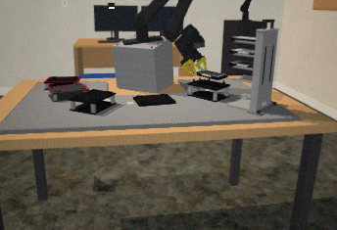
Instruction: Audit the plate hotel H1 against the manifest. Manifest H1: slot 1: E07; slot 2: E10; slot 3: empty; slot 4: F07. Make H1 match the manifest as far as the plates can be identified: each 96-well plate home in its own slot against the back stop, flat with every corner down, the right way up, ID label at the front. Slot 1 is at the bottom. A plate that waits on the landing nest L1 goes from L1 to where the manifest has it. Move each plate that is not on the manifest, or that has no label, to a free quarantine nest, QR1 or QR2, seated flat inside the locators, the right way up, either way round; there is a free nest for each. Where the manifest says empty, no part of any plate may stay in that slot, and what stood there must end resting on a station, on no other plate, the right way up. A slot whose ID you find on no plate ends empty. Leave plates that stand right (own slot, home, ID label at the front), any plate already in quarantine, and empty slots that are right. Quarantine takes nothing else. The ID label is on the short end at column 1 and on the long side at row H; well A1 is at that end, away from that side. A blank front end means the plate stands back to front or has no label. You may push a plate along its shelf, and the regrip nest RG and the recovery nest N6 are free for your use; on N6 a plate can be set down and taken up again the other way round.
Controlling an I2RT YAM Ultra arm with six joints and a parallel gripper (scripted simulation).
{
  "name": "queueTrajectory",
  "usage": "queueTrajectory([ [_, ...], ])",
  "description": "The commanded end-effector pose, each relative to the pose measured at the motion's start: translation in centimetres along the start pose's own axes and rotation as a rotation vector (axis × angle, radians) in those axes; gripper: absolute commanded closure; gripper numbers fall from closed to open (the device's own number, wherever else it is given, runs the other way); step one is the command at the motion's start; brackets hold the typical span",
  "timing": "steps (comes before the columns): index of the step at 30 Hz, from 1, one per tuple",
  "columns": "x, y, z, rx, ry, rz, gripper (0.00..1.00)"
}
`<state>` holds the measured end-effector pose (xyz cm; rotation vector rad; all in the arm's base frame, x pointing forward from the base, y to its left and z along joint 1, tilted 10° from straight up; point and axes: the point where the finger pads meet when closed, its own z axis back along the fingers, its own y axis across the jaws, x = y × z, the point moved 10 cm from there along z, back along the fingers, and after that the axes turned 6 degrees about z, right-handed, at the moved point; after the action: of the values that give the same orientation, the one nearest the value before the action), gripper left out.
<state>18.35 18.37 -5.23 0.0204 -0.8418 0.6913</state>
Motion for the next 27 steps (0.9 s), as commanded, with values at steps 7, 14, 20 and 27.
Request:
queueTrajectory([
  [7,0.6,0.1,-0.8,-0.005,-0.051,-0.026,0.14],
  [14,0.4,0.2,-0.9,-0.002,-0.052,-0.022,0.14],
  [20,0.0,0.1,-1.0,-0.003,-0.046,-0.019,0.14],
  [27,-0.1,0.2,-1.3,-0.004,-0.051,-0.02,0.14],
])
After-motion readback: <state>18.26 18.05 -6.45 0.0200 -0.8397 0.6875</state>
